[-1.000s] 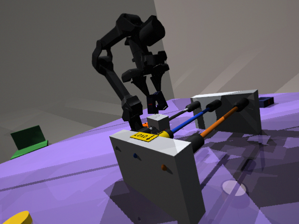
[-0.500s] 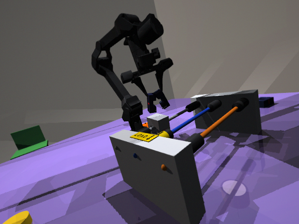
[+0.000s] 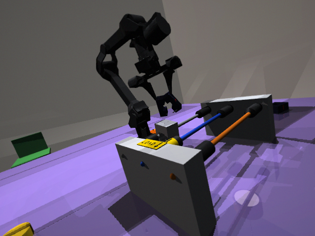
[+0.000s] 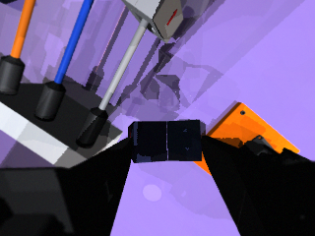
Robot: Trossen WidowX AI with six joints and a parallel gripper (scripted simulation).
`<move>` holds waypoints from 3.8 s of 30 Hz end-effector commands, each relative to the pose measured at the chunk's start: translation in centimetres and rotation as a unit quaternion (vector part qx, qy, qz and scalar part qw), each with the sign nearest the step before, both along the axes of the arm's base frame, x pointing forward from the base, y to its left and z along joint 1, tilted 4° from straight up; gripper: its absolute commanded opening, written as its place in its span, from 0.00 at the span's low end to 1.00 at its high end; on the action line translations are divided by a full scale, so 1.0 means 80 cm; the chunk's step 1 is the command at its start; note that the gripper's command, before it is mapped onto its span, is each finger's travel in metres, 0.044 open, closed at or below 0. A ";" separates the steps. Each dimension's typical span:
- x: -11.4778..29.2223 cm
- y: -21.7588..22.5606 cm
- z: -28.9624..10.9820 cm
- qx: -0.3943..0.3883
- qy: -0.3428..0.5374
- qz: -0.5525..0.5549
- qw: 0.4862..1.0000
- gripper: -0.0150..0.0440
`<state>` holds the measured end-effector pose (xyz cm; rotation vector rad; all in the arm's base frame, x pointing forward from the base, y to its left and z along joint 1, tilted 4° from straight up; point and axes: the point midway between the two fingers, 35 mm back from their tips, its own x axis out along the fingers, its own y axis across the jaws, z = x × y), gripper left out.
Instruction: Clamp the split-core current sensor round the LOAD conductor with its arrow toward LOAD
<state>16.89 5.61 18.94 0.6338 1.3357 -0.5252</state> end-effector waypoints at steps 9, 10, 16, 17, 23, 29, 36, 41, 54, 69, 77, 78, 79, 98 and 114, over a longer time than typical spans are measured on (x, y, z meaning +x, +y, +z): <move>0.019 0.003 0.007 0.026 -0.015 -0.128 0.991 0.25; 0.024 0.003 0.008 0.028 -0.015 -0.133 0.991 0.25; 0.062 0.006 0.010 0.036 -0.018 -0.167 0.985 0.25; 0.068 0.007 0.010 0.037 -0.019 -0.173 0.984 0.25; 0.106 0.007 0.008 0.045 -0.022 -0.206 0.977 0.25; 0.146 0.004 0.002 0.053 -0.025 -0.240 0.969 0.25; 0.181 -0.001 -0.006 0.060 -0.028 -0.269 0.961 0.25; 0.183 0.000 -0.012 0.060 -0.028 -0.269 0.961 0.25; 0.191 0.000 -0.037 0.060 -0.028 -0.270 0.961 0.25; 0.197 0.001 -0.067 0.060 -0.029 -0.270 0.960 0.25; 0.198 0.000 -0.067 0.059 -0.031 -0.269 0.961 0.25; 0.198 0.000 -0.067 0.059 -0.031 -0.269 0.961 0.25; 0.198 0.000 -0.067 0.059 -0.031 -0.269 0.961 0.25; 0.198 0.000 -0.067 0.059 -0.031 -0.269 0.961 0.25; 0.198 0.000 -0.067 0.059 -0.031 -0.269 0.961 0.25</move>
